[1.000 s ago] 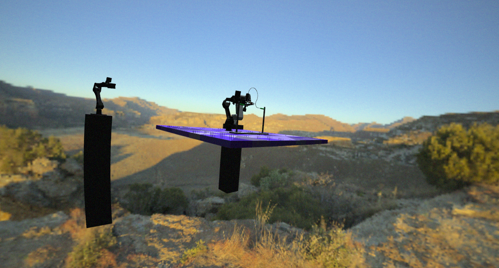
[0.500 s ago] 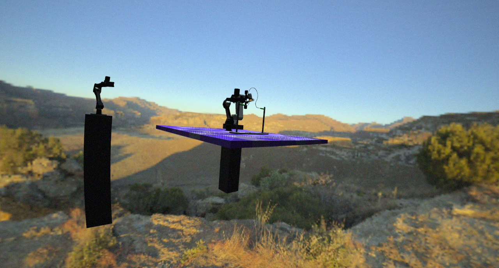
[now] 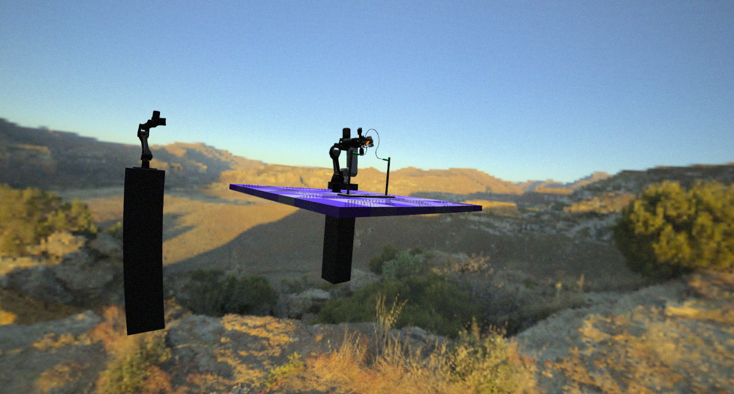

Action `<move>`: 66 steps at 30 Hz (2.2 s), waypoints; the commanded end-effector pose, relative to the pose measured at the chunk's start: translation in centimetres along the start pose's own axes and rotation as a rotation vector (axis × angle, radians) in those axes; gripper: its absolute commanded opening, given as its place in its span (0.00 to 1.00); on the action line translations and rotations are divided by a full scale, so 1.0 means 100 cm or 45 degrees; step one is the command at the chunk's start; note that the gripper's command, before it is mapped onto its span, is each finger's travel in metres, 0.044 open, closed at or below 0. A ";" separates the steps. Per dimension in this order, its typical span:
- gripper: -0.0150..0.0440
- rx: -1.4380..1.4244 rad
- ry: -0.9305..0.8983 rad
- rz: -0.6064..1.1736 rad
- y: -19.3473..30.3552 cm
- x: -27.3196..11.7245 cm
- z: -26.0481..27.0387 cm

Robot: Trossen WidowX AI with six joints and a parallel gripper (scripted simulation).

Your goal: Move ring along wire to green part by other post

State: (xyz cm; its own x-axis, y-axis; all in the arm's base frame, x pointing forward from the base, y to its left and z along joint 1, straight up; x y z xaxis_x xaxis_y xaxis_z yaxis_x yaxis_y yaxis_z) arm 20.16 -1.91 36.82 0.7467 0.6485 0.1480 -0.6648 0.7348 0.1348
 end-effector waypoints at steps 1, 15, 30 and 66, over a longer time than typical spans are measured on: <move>0.00 0.025 -0.021 0.007 -0.002 -0.001 0.008; 0.00 -0.028 0.017 0.009 -0.004 -0.002 0.016; 0.00 -0.137 0.096 0.014 -0.003 -0.002 0.018; 0.00 -0.398 0.286 0.023 -0.001 0.000 0.020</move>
State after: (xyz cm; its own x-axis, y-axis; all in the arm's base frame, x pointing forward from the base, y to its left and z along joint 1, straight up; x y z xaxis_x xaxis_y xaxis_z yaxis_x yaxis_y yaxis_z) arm 20.18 -2.37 38.42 0.7405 0.6689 -0.0649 -0.6703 0.7282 -0.1428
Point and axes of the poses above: the point midway between the two fingers, 35 mm back from their tips, its own x axis out along the fingers, its own z axis across the jaws, y = z × x, the point moved 8 cm from there along -x, back along the fingers, and after that the axes turned 13 degrees about -x, right-handed, at the moved point
